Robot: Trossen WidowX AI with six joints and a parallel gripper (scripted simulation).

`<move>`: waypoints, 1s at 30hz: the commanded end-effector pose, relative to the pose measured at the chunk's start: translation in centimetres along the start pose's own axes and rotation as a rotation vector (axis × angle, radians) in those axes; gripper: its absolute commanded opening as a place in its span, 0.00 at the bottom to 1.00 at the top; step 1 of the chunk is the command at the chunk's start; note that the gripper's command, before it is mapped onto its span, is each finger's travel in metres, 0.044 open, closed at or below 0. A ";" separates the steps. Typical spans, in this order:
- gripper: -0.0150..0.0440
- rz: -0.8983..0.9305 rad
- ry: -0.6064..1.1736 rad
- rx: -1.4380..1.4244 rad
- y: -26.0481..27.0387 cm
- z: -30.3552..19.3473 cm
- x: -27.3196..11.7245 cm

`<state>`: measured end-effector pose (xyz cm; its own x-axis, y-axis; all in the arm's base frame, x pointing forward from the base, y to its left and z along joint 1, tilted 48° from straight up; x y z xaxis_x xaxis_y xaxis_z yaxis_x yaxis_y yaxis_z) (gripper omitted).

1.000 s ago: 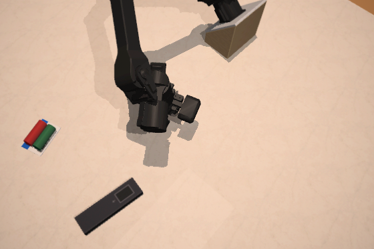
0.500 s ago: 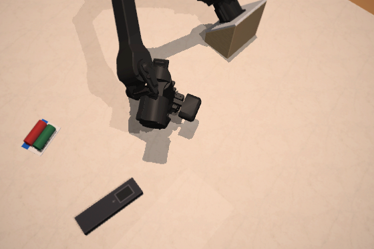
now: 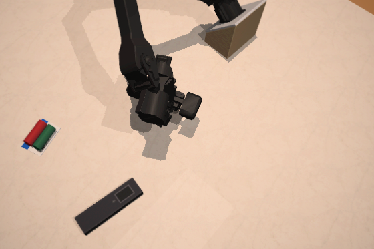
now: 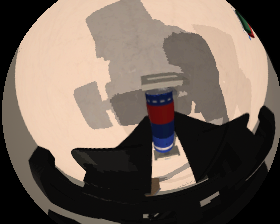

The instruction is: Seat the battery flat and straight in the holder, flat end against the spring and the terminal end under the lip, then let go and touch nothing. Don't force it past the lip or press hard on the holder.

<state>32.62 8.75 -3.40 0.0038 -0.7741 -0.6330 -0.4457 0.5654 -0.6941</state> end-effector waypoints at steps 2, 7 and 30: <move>0.39 -0.004 -0.025 0.006 -0.1 0.0 0.1; 0.39 -0.002 -0.043 0.005 -0.2 -0.2 0.2; 0.39 0.005 -0.128 0.000 -0.4 -1.0 0.4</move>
<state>31.79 8.06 -3.08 0.1023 -0.7311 -0.6745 -0.4511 0.5702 -0.6865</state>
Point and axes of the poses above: the point midway between the two fingers, 35 mm back from their tips, its own x axis out along the fingers, its own y axis across the jaws, z = x × y, the point moved 5 cm from there along -x, back along the fingers
